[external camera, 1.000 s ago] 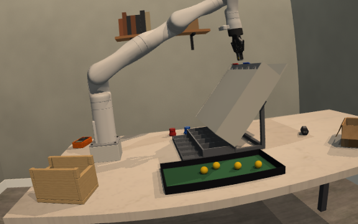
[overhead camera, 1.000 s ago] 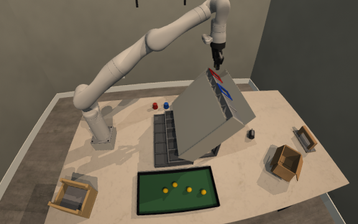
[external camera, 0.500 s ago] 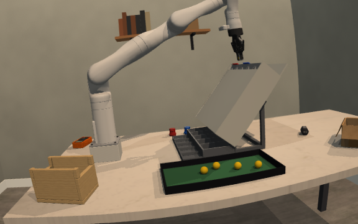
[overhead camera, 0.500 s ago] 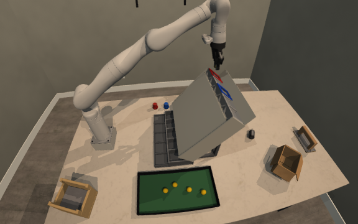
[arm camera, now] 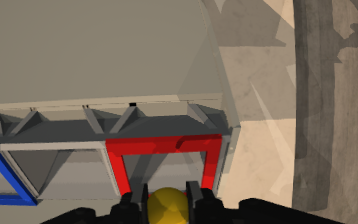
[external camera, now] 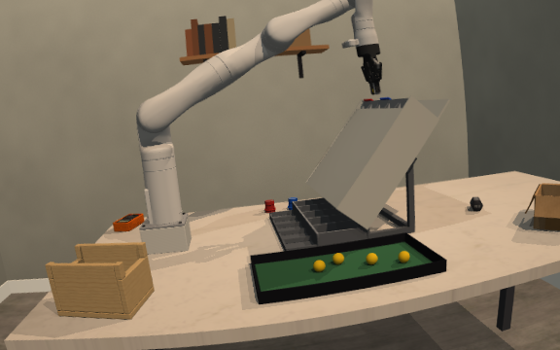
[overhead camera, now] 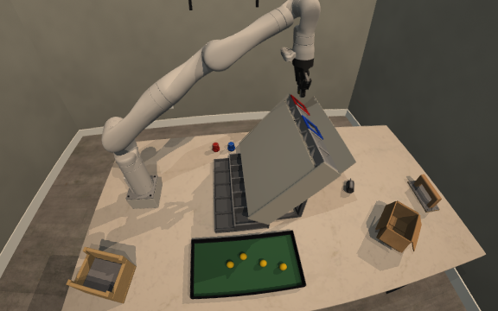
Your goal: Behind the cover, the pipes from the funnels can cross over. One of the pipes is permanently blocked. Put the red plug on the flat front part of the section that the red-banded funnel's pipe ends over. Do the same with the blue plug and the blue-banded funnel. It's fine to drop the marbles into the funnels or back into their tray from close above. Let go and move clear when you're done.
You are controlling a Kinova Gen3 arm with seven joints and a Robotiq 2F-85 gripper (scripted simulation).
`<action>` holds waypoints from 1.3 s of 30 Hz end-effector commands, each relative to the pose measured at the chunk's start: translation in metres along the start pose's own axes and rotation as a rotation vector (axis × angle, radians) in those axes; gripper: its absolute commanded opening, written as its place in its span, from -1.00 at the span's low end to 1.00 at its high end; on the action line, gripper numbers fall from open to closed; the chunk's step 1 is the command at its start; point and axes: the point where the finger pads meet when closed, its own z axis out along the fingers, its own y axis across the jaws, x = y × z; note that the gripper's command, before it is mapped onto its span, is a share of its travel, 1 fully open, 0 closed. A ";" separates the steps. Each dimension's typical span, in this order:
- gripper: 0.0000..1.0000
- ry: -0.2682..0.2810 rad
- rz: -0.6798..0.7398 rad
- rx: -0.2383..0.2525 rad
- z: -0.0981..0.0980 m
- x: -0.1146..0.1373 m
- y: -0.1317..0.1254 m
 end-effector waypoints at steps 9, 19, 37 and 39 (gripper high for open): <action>-1.00 0.093 0.006 0.013 -0.002 0.000 0.001; -1.00 0.093 0.006 0.013 -0.002 0.000 0.001; -1.00 0.093 0.006 0.013 0.028 0.003 0.001; 1.00 0.038 -0.002 0.008 0.027 0.002 0.001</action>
